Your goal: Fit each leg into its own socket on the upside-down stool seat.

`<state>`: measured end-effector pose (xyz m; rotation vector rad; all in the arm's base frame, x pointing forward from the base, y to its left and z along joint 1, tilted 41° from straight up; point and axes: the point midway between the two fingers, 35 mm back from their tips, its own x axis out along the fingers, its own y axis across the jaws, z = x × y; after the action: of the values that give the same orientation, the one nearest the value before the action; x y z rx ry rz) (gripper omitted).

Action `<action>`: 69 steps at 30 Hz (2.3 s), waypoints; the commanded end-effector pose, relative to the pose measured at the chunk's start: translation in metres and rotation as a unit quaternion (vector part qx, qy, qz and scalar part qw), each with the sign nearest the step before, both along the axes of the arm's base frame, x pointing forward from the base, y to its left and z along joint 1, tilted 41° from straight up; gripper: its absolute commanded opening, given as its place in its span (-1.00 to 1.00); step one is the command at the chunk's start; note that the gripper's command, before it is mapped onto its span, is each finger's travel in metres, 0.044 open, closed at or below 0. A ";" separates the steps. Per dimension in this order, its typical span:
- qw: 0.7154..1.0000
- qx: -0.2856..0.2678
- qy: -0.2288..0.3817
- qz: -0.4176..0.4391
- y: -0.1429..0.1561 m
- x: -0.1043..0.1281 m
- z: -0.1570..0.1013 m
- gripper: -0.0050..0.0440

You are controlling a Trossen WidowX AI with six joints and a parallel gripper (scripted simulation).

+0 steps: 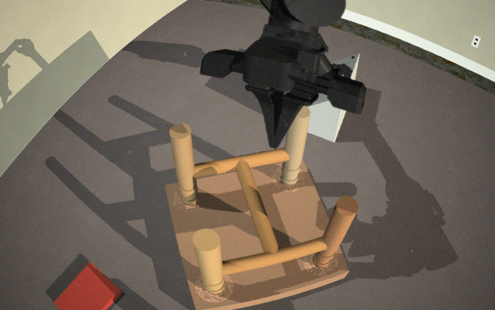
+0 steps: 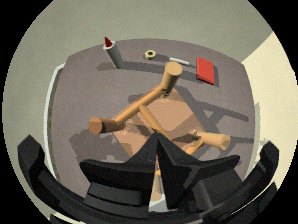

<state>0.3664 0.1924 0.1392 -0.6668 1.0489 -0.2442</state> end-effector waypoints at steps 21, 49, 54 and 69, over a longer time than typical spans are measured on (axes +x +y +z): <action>0.999 -0.024 -0.046 0.008 -0.021 0.119 0.000 -0.80; 0.999 -0.024 -0.046 0.008 -0.043 0.121 -0.026 -0.80; 0.999 -0.024 -0.046 0.008 -0.046 0.122 -0.029 -0.80; 0.999 -0.024 -0.046 0.008 -0.047 0.122 -0.030 -0.80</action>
<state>0.4878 0.1535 0.1144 -0.7003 0.9339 -0.2777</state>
